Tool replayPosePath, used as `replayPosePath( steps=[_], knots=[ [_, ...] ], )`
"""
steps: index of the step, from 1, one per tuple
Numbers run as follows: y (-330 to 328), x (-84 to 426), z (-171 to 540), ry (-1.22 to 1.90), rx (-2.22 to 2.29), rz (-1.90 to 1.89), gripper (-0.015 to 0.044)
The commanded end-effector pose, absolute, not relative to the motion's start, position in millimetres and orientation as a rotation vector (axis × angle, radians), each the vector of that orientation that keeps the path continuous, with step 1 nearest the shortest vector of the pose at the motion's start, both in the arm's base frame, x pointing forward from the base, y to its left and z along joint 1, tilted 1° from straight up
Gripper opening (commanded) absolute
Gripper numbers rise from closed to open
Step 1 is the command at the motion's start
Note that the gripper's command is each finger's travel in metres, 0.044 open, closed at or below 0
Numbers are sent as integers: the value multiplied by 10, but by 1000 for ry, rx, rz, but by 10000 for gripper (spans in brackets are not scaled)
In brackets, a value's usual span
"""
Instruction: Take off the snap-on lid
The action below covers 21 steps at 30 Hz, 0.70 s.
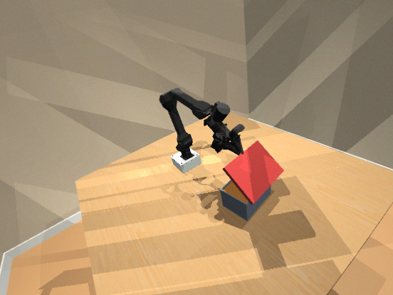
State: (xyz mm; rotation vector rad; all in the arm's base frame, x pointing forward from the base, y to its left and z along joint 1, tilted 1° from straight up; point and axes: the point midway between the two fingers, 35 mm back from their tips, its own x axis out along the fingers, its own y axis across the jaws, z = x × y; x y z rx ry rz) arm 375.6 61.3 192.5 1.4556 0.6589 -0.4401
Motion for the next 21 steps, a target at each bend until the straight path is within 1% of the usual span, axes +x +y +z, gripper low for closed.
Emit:
replayPosePath(
  steps=[1, 21],
  knots=[
    [700, 3736, 1963, 648, 1462, -430, 0],
    [1086, 3627, 1967, 650, 1465, -430, 0]
  ],
)
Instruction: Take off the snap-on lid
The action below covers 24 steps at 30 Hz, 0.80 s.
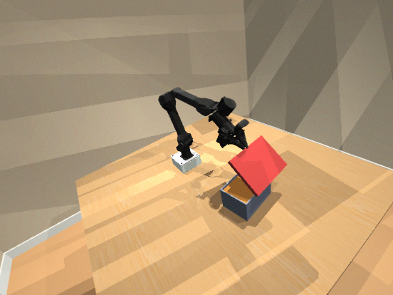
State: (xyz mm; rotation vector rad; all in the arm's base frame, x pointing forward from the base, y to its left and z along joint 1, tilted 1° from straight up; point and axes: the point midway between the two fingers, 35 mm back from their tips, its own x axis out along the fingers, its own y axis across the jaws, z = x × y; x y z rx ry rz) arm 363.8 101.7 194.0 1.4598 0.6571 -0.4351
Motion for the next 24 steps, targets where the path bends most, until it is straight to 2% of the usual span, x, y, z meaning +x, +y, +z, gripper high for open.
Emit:
replayPosePath(
  steps=[1, 24],
  knots=[
    [1105, 3622, 1967, 650, 1465, -430, 0],
    [1548, 3496, 1974, 652, 1469, -430, 0]
  ],
)
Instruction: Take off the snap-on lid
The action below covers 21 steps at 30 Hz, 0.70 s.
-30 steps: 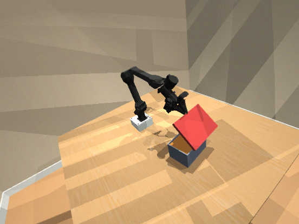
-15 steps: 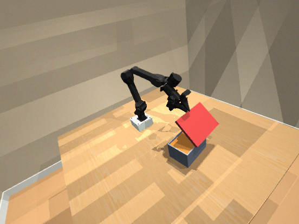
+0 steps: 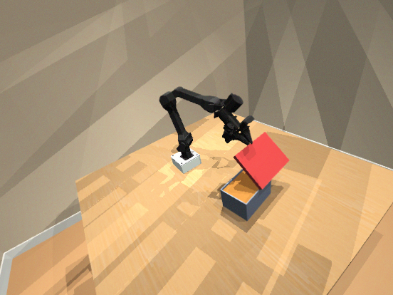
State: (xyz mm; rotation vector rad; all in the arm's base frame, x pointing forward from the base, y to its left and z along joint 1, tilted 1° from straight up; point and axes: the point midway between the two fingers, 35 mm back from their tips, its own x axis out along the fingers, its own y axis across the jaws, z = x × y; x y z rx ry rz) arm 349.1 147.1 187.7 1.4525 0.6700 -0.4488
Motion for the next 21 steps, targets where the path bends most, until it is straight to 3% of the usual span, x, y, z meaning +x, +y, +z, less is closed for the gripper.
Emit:
replayPosePath(
  steps=[1, 21],
  knots=[
    [1568, 3491, 1975, 652, 1469, -430, 0],
    [1953, 3381, 1983, 654, 1472, -430, 0]
  ],
)
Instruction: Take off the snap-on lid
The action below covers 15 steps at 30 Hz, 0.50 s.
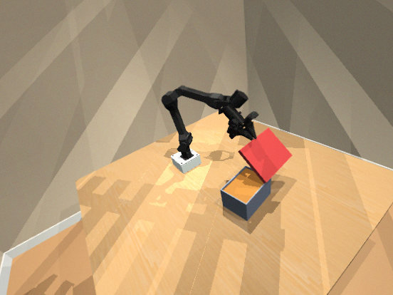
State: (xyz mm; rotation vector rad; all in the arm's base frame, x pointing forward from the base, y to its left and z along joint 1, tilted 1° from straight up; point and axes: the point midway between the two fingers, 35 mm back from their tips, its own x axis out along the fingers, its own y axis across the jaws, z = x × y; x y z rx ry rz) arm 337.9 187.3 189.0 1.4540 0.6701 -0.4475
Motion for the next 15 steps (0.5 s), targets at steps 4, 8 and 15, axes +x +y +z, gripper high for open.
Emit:
replayPosePath(
  steps=[4, 8, 15],
  knots=[
    [2029, 3359, 1985, 655, 1473, -430, 0],
    [2106, 3337, 1987, 655, 1473, -430, 0],
    [2241, 3299, 1991, 656, 1475, -430, 0]
  ],
)
